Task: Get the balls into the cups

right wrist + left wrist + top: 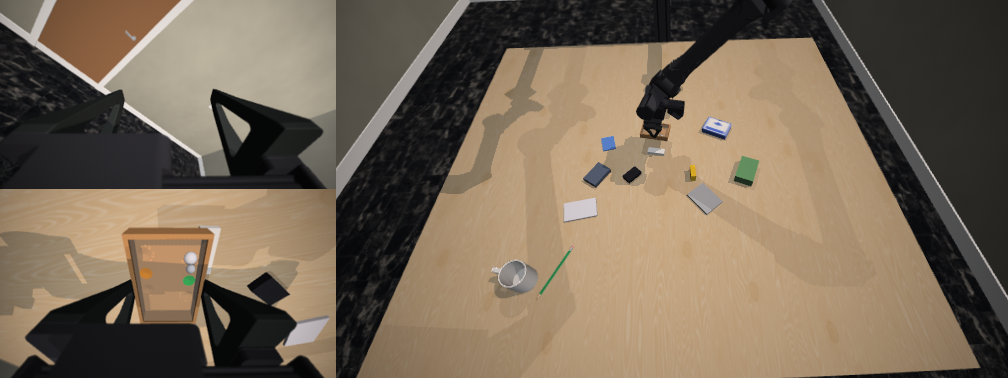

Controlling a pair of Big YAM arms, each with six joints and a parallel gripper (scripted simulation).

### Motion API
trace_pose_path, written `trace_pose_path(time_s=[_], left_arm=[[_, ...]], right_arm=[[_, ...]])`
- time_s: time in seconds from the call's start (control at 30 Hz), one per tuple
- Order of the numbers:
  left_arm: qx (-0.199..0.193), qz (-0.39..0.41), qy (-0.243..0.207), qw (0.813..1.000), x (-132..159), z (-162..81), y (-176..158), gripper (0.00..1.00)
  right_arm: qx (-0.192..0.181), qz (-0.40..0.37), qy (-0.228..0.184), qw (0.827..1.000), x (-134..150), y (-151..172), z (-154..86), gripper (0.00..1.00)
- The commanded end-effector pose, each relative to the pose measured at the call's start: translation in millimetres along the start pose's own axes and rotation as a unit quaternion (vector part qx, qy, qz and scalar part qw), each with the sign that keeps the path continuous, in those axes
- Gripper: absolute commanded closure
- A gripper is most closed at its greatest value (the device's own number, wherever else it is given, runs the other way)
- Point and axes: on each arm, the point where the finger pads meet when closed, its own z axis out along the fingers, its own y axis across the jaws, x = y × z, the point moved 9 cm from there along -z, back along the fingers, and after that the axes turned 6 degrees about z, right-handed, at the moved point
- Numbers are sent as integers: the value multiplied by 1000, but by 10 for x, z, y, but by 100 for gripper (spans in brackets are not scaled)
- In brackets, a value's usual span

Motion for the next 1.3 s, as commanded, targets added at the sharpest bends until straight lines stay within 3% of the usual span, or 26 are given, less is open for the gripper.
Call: trace_pose_path(time_s=[0.0, 0.17, 0.23, 0.43, 0.5, 0.7, 0.8, 1.0, 1.03, 1.07, 1.17, 1.27], left_arm=[[24, 10, 1, 1000, 89, -184, -97, 30], [8, 9, -18, 1000, 212, -79, 28, 30], [1, 6, -22, 1000, 2, 68, 37, 30], [18, -3, -7, 1000, -131, -43, -97, 30], [24, 11, 2, 1000, 104, -165, -92, 30], [-1, 5, -20, 1000, 216, -80, 13, 30], [7, 10, -36, 999, 10, 76, 87, 30], [7, 3, -12, 1000, -118, -42, -64, 30], [16, 0, -6, 1000, 121, -168, -110, 30], [6, 8, -15, 1000, 205, -79, 26, 30], [21, 15, -17, 1000, 213, -80, 3, 30], [15, 0, -11, 1000, -121, -43, -80, 30]], right_arm=[[7, -7, -23, 1000, -270, -35, -29, 0], [7, -7, -23, 1000, -270, -35, -29, 0], [7, -7, -23, 1000, -270, -35, -29, 0], [7, -7, -23, 1000, -270, -35, -29, 0], [7, -7, -23, 1000, -270, -35, -29, 0], [7, -7, -23, 1000, -270, -35, -29, 0], [7, -7, -23, 1000, -270, -35, -29, 0], [7, -7, -23, 1000, -270, -35, -29, 0], [7, -7, -23, 1000, -270, -35, -29, 0], [7, -7, -23, 1000, -270, -35, -29, 0], [7, -7, -23, 1000, -270, -35, -29, 0], [7, -7, -23, 1000, -270, -35, -29, 0]])
